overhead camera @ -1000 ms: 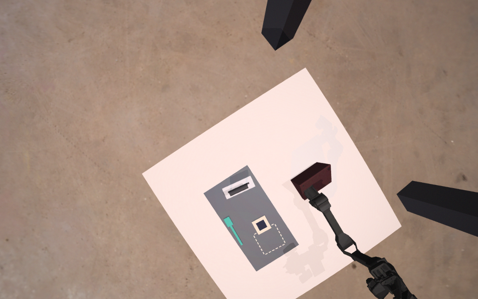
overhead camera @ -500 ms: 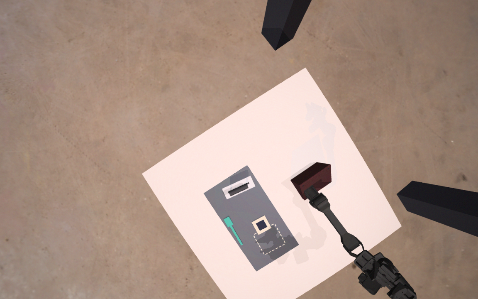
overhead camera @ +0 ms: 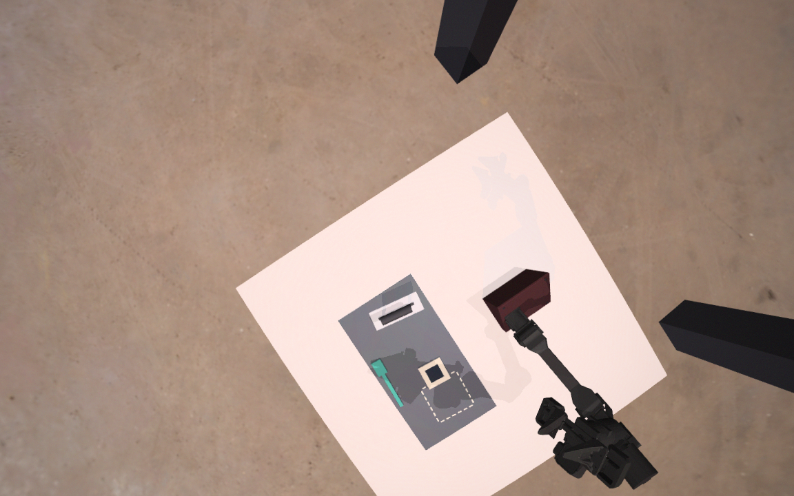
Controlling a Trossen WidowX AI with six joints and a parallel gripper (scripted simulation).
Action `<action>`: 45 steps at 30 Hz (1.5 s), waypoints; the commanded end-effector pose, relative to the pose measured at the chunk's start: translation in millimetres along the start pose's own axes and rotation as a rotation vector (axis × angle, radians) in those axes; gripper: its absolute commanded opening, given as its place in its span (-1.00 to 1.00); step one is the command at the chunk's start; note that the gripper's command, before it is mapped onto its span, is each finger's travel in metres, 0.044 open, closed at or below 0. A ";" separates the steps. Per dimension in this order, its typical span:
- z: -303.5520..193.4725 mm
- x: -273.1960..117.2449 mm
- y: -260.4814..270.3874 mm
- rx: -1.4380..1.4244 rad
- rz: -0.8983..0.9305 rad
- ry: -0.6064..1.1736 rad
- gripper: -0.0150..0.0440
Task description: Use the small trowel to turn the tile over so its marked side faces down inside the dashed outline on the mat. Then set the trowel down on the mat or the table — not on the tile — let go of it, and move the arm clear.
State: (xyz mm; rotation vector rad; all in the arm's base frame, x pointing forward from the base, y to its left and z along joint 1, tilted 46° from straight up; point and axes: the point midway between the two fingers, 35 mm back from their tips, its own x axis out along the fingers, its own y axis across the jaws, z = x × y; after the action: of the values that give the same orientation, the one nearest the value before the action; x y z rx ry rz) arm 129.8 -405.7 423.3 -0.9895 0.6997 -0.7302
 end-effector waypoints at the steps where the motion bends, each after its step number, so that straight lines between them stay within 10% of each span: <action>1: -0.7 32.6 32.5 0.079 0.121 -0.003 0.42; 23: 12.0 140.2 232.3 0.404 0.765 0.065 0.42; 45: 39.9 145.0 453.6 0.610 1.413 0.335 0.42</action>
State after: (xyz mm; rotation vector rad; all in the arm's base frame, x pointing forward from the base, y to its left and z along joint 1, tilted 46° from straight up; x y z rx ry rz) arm 334.2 -357.9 27.7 0.2087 1.0961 0.1339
